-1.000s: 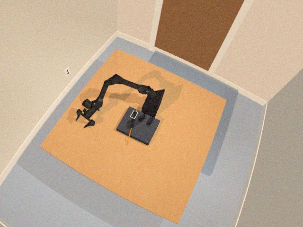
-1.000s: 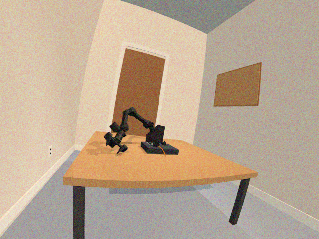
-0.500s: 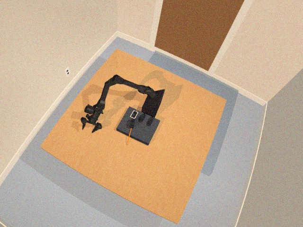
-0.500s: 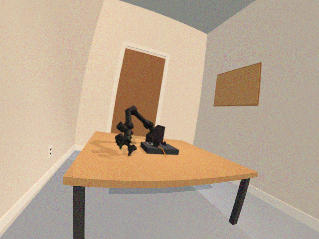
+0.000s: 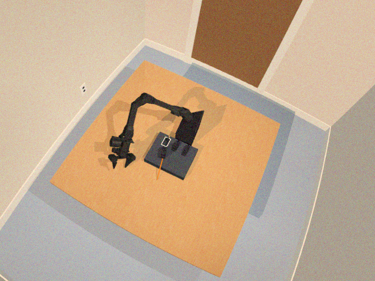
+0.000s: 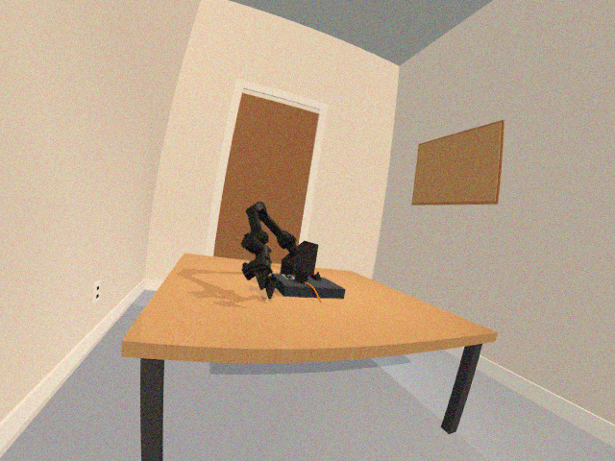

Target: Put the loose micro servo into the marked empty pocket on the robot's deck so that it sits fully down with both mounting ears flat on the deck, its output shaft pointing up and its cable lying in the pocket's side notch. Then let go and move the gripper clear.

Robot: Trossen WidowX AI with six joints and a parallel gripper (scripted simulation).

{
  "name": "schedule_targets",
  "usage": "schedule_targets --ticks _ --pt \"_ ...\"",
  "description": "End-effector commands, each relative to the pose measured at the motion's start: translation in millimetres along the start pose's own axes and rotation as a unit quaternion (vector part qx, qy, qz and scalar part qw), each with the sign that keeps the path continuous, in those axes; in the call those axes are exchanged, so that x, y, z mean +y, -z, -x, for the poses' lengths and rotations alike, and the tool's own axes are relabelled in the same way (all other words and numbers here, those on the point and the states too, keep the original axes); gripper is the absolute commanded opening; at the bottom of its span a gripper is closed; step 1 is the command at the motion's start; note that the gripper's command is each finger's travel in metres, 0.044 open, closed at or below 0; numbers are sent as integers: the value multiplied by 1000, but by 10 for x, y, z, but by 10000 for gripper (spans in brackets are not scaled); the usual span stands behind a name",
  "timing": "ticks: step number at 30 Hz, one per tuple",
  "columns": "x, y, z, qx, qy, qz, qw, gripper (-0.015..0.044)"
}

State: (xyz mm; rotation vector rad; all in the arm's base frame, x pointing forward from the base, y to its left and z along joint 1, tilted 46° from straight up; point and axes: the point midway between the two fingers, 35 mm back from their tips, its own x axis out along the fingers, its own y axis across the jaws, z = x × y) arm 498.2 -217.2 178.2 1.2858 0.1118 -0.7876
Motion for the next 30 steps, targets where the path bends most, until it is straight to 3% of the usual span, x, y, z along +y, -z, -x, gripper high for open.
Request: schedule_targets --ticks 1,16,30 --pt "-147 181 32 8 32 45 998 440" --pt "-603 791 281 51 129 229 963 440" --pt "-1017 1202 627 96 201 408 885 440"
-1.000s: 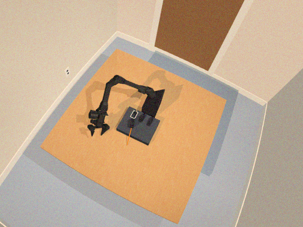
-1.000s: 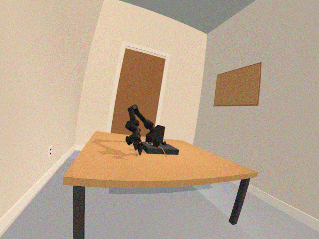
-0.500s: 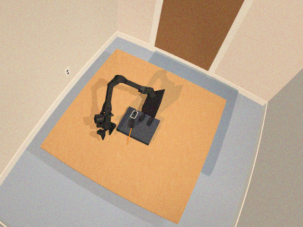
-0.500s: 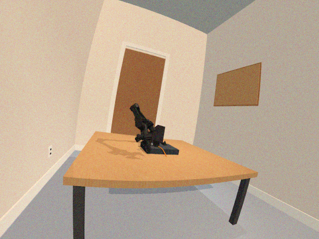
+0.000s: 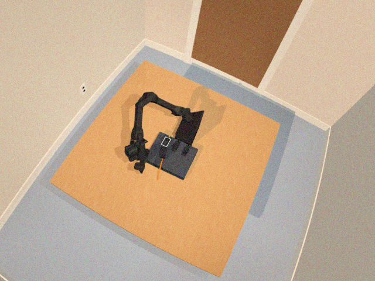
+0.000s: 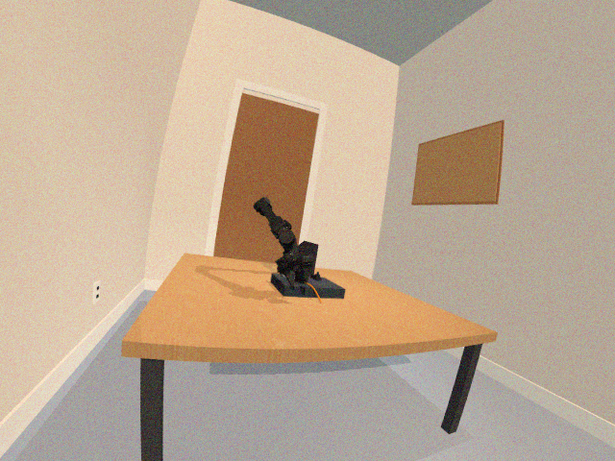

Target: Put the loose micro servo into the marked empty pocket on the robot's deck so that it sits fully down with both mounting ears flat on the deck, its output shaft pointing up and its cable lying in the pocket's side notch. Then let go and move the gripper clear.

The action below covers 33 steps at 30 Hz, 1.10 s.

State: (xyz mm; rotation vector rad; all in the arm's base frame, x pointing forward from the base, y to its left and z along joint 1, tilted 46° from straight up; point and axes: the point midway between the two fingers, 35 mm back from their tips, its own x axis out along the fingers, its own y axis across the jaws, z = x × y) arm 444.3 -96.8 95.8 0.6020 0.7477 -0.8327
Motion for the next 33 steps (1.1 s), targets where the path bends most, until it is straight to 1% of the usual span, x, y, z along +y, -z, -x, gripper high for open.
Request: schedule_targets --ticks 1,10,17,25,33 --pt "-60 182 40 12 24 57 998 440" --pt "-164 531 180 35 67 186 980 440" --pt "-271 770 307 53 100 290 950 440" --pt "-400 994 466 72 133 408 901 440" --pt "-533 1168 637 87 164 521 833 440"
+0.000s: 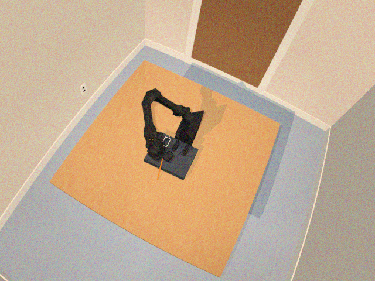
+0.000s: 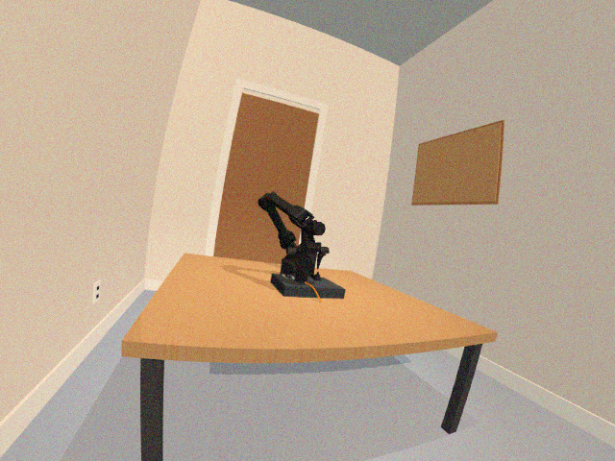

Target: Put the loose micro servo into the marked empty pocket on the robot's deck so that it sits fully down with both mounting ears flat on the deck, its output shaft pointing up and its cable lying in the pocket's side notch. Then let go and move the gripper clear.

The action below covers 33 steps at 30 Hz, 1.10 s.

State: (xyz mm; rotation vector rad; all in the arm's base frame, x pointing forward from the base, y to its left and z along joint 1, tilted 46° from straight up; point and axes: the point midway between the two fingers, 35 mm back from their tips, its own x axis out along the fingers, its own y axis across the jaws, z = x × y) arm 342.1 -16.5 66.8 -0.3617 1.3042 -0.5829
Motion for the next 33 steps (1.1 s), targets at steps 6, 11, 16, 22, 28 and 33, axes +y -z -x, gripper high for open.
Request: schedule_targets --ticks 6,11,16,22,28,33 --pt "20 268 117 19 45 143 989 440" --pt "17 382 189 28 67 214 974 440" --pt "15 412 209 30 73 235 969 440" --pt "4 412 136 30 73 235 969 440" --pt "-25 416 -45 30 74 235 969 440" --pt "-30 416 -81 30 74 235 969 440"
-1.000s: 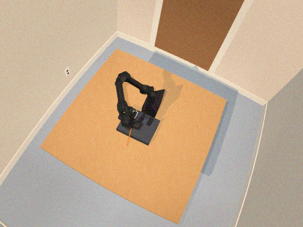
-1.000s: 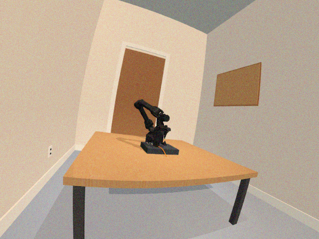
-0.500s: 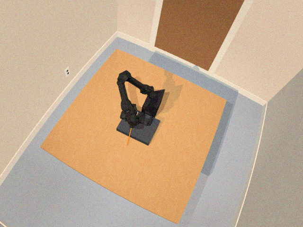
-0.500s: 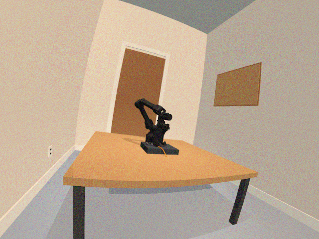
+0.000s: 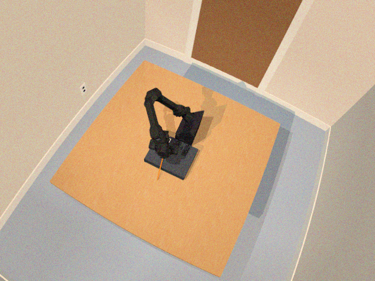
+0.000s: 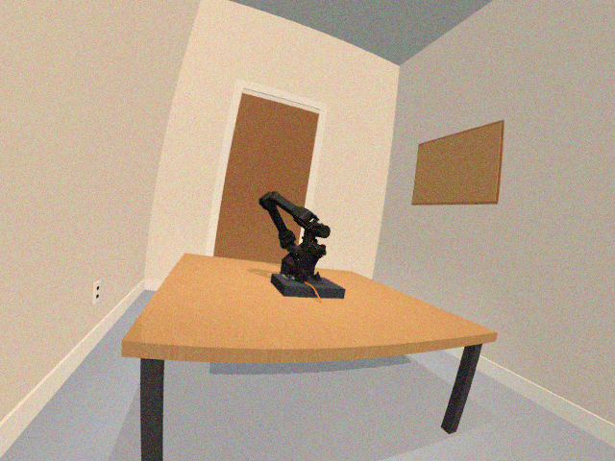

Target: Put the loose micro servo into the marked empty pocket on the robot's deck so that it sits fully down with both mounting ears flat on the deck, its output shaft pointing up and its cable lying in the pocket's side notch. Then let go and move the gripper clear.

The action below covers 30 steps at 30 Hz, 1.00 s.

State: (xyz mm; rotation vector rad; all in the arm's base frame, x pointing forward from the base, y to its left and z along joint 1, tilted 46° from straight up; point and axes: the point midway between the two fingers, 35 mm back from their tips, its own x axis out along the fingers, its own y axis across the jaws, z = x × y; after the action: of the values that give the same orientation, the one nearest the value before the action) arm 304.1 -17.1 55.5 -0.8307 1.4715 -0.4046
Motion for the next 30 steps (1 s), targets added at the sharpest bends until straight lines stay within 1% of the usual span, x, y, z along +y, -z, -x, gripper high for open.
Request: schedule_targets --ticks 1,12,24,29,30 --pt "3 21 -62 3 3 5 1000 440" --pt "1 24 -211 3 3 5 1000 440" --pt "1 24 -211 3 3 5 1000 125" --pt "1 24 -211 3 3 5 1000 92" --pt "1 23 -202 3 3 5 1000 65"
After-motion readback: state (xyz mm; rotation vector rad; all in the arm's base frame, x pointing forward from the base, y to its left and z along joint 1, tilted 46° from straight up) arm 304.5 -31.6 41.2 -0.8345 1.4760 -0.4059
